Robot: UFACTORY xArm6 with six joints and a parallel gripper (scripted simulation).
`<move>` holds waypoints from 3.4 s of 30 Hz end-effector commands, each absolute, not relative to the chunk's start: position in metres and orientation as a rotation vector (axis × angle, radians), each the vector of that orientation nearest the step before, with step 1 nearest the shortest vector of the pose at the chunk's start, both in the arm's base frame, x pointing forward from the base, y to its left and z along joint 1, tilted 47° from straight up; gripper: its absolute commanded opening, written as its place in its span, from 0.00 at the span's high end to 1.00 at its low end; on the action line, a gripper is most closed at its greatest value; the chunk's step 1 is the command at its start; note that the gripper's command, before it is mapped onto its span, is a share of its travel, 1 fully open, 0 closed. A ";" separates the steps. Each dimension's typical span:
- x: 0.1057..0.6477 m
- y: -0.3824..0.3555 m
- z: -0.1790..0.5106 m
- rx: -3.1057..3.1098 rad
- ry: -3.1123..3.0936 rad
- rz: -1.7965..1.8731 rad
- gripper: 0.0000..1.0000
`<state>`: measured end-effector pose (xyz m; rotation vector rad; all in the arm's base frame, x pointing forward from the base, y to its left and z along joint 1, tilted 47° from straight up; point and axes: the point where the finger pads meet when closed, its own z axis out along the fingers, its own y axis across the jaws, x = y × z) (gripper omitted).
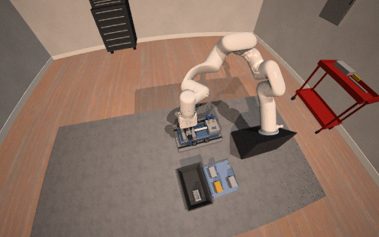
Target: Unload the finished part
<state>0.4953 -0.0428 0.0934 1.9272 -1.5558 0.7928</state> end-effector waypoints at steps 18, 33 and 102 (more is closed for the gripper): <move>0.496 -0.041 0.095 1.929 -1.557 0.796 1.00; 0.495 -0.031 0.105 1.929 -1.557 0.796 1.00; 0.507 0.153 -0.036 1.935 -1.556 0.790 1.00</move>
